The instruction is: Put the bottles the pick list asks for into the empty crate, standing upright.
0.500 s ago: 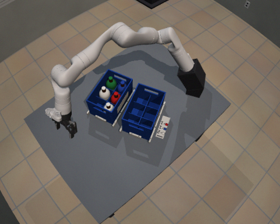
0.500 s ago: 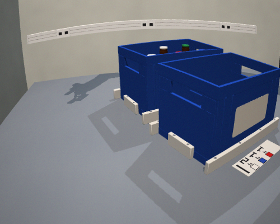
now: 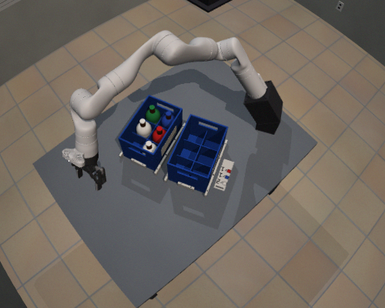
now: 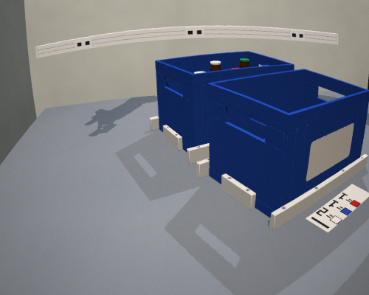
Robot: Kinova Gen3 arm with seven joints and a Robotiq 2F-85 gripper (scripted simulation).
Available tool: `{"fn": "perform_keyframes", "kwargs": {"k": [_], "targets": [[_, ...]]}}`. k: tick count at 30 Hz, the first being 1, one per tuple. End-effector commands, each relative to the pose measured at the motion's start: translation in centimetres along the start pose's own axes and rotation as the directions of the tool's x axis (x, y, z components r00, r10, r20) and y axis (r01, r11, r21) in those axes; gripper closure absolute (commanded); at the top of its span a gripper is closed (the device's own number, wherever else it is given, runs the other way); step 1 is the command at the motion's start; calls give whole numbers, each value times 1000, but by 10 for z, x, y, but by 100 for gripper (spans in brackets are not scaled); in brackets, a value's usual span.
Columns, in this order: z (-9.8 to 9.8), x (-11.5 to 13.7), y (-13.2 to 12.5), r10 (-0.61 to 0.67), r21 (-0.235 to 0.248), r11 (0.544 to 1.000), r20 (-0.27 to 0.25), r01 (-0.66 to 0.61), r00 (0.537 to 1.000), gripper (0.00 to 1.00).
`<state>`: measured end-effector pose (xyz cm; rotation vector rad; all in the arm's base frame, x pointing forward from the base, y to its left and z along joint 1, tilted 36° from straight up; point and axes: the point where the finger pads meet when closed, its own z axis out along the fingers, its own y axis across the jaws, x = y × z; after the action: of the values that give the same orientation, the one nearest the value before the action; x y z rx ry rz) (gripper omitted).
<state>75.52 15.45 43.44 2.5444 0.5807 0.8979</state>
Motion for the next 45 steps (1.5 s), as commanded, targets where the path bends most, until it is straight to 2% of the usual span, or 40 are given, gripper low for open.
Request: {"fn": "perform_keyframes", "kwargs": {"k": [1, 2, 3, 5, 7, 12, 17, 20, 26, 34, 36, 42, 45], "targets": [[-1, 1, 0, 0, 0, 1000, -3, 0, 1000, 0], [-1, 1, 0, 0, 0, 1000, -3, 0, 1000, 0], [3, -1, 0, 0, 0, 1000, -3, 0, 1000, 33], [12, -5, 1, 0, 0, 1000, -3, 0, 1000, 33], [11, -8, -3, -33, 7, 999, 1, 33, 999, 33], [12, -13, -27, -161, 60, 986, 42, 158, 986, 33], [13, -17, -52, -161, 60, 986, 42, 158, 986, 33], [13, -18, -56, -161, 60, 986, 42, 158, 986, 33], [15, -28, -85, -328, 124, 940, 72, 318, 942, 33], [17, -40, -123, -328, 125, 940, 72, 318, 942, 33], [17, -40, -123, -328, 125, 940, 72, 318, 942, 33], [16, -52, -150, -494, 190, 861, 86, 473, 865, 33], [16, -58, -164, -494, 190, 860, 86, 473, 865, 33]]}}
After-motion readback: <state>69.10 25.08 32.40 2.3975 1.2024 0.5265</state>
